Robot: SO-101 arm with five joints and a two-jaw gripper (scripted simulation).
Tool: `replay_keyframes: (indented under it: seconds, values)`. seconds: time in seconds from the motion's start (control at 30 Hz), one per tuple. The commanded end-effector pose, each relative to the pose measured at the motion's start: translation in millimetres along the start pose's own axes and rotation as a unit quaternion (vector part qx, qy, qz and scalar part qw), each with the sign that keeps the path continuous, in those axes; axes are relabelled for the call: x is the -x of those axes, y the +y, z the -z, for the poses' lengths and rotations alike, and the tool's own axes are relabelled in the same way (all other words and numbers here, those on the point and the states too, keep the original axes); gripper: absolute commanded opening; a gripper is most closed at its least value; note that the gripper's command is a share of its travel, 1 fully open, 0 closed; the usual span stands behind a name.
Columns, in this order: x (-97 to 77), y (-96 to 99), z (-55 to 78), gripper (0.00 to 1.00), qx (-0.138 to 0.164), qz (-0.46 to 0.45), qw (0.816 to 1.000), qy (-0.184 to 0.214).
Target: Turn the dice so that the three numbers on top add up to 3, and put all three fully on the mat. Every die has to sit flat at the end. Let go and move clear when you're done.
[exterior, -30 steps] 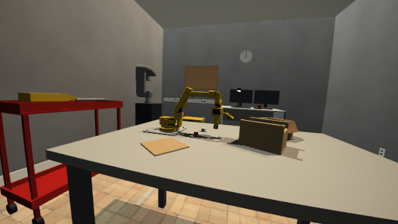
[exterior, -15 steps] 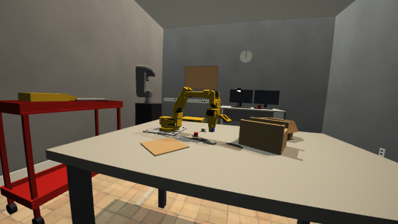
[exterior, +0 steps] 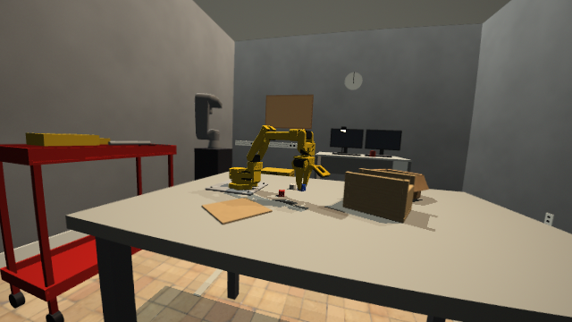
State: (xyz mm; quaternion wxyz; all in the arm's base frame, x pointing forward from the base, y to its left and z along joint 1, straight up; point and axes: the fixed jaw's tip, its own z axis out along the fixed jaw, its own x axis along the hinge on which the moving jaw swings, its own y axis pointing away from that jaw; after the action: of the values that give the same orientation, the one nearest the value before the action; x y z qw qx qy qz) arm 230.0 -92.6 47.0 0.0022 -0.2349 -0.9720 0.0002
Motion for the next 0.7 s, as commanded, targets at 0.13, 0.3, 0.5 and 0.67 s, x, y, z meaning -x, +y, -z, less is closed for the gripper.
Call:
replay_keyframes:
  seconds: [0.13, 0.3, 0.5, 0.67]
  values:
    - [1.6, -32.6, -1.6, 0.00, 0.001, -0.068, 0.998, 0.006]
    - [1.2, -51.9, -1.8, 0.00, 0.001, -0.106, 0.994, 0.006]
    - [-3.5, -87.4, -2.2, 0.00, 0.002, -0.177, 0.984, 0.006]
    - [-6.1, -102.6, -2.3, 0.00, 0.002, -0.206, 0.978, 0.002]
